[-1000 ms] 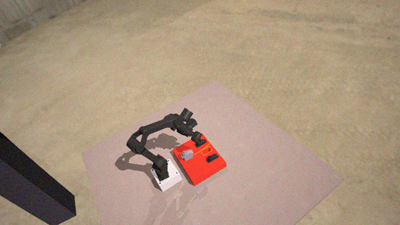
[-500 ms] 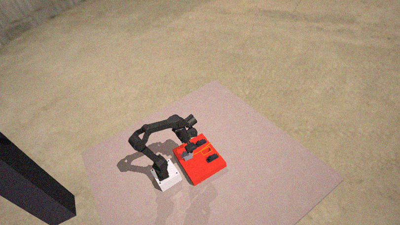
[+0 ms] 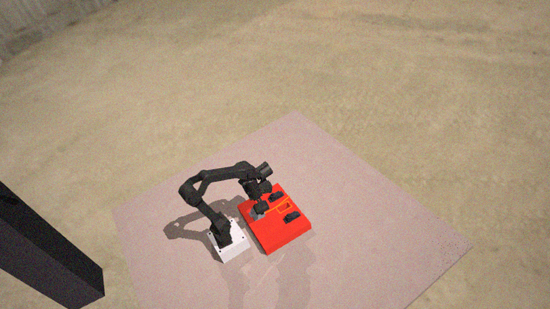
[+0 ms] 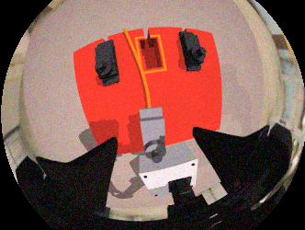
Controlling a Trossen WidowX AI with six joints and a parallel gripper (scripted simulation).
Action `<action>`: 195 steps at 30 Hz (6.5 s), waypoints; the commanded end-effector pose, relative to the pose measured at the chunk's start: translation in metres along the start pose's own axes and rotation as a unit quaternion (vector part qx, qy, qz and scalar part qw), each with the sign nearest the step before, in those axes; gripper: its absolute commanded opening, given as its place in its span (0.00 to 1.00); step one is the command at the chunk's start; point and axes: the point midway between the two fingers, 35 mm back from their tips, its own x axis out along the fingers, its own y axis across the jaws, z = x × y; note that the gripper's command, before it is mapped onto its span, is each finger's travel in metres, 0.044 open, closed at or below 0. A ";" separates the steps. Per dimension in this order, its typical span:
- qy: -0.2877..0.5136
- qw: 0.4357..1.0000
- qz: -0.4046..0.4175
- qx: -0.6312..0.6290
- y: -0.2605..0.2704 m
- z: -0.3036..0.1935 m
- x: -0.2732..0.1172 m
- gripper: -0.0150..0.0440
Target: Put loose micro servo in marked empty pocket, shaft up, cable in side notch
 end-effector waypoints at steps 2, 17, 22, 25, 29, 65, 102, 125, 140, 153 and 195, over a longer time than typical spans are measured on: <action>-0.002 1.000 0.003 0.002 0.001 0.001 0.006 1.00; -0.001 1.000 0.003 0.002 0.001 0.001 0.024 0.96; -0.001 1.000 0.003 0.002 0.001 0.001 0.024 0.73; -0.001 1.000 0.003 0.002 0.001 0.001 0.024 0.60; -0.001 1.000 0.003 0.002 0.001 0.001 0.024 0.45; -0.002 1.000 0.003 0.002 -0.004 0.017 -0.006 0.25; -0.006 1.000 0.003 0.002 -0.010 0.113 -0.008 0.25; -0.007 0.999 0.002 -0.048 -0.009 0.129 0.003 0.25; -0.007 0.999 0.002 -0.048 -0.009 0.129 0.012 0.25; -0.007 0.999 0.003 -0.048 -0.008 0.130 0.012 0.25; -0.007 0.999 0.003 -0.048 -0.007 0.130 0.059 0.25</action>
